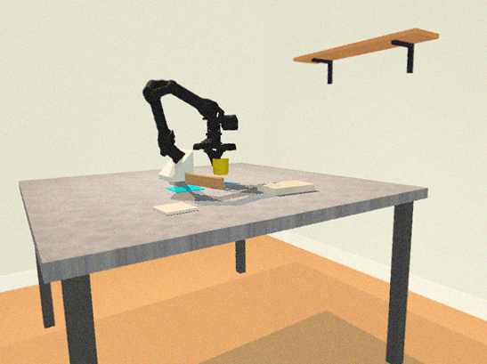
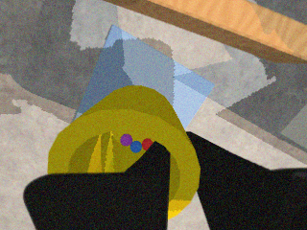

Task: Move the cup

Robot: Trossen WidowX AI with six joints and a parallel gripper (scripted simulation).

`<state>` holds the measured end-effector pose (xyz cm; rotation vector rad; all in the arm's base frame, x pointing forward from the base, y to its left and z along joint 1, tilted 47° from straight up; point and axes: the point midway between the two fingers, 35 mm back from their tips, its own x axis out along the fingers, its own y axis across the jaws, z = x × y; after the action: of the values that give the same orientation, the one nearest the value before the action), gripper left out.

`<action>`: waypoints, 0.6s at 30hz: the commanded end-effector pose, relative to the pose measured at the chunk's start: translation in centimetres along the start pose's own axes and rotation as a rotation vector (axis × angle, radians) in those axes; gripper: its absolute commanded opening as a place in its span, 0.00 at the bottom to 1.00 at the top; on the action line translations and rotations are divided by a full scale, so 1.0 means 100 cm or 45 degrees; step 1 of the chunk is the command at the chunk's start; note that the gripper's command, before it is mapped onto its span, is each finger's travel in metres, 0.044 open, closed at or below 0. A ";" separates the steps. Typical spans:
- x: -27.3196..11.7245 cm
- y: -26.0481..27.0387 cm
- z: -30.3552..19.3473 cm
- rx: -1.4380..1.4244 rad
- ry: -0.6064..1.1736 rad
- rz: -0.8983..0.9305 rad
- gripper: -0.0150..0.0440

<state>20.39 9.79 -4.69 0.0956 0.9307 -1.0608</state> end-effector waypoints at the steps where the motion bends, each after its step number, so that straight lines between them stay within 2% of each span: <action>1: -0.015 0.001 0.000 0.007 0.007 0.005 0.25; 7: -0.035 0.000 0.000 0.006 0.003 0.004 0.25; 18: -0.032 0.001 0.001 -0.002 -0.004 0.006 0.25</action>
<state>19.96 12.05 -2.43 0.0955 0.9280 -1.0564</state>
